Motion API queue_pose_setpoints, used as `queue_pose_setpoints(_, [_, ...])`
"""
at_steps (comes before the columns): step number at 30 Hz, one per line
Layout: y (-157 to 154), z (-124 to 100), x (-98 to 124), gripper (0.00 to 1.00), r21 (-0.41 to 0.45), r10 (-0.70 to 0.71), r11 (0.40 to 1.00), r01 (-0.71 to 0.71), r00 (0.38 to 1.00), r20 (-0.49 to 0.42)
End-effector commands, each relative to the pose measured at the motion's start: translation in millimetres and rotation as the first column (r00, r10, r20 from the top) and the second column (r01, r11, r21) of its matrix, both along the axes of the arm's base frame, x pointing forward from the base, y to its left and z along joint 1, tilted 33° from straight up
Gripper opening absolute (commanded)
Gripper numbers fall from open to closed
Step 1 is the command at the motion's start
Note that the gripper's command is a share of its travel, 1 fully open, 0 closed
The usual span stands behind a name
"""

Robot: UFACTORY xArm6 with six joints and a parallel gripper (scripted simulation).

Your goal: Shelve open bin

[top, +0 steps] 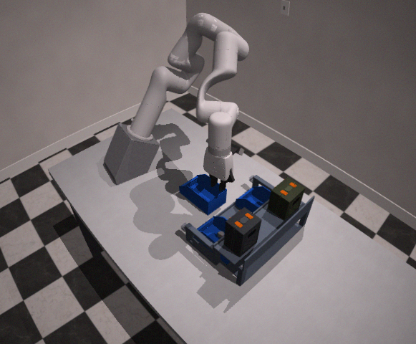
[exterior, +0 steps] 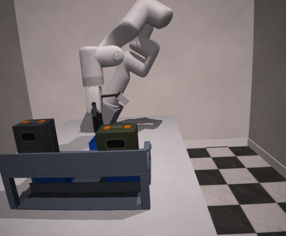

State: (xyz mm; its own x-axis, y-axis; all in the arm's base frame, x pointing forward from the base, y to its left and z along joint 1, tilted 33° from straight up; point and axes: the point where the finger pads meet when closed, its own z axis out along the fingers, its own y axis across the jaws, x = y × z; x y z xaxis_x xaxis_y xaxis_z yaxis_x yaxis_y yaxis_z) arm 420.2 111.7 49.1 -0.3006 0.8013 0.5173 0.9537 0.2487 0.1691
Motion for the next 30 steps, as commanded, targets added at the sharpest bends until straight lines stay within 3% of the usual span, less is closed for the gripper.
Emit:
queue_pose_setpoints(1, [-0.2,1.4,0.2,0.33,-0.011,-0.095,0.995,0.095,0.993,-0.064])
queue_pose_setpoints(30, [0.1,1.7,-0.9,0.33,-0.012,-0.111,0.994,0.111,0.991,-0.074])
